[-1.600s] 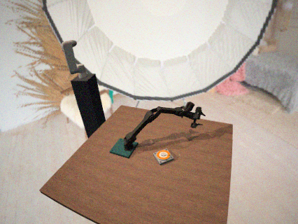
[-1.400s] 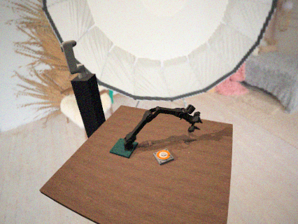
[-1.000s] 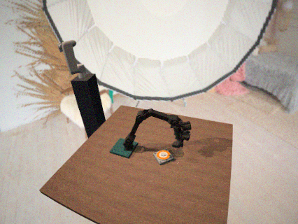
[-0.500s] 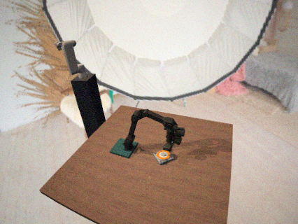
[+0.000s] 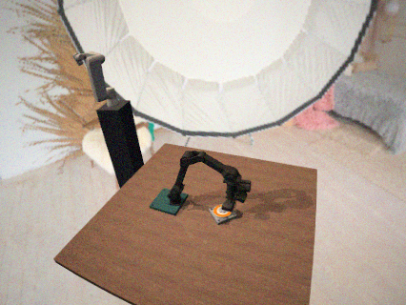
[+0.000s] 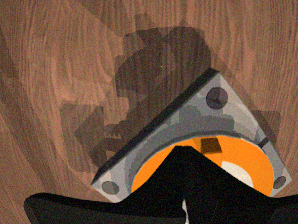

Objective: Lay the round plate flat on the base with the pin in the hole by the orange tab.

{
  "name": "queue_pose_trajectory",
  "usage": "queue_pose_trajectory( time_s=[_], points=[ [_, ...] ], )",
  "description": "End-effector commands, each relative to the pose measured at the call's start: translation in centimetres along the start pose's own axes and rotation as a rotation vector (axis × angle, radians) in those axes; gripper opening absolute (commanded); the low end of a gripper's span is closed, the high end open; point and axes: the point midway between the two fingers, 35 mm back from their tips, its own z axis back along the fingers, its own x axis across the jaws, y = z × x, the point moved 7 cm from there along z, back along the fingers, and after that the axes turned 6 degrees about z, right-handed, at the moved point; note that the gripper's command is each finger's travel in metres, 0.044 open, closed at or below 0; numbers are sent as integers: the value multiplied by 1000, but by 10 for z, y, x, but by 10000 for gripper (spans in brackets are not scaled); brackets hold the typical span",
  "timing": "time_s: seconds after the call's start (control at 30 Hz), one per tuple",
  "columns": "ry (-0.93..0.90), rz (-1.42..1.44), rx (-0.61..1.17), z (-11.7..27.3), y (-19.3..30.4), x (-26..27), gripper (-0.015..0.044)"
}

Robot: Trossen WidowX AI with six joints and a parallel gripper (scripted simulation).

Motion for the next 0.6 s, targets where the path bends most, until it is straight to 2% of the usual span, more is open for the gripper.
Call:
queue_pose_trajectory(
  time_s=[0.0,0.57],
  points=[
    [-4,2,1,-2,-1,-4,0],
    [-1,2,1,-2,-2,-29,0]
  ],
)
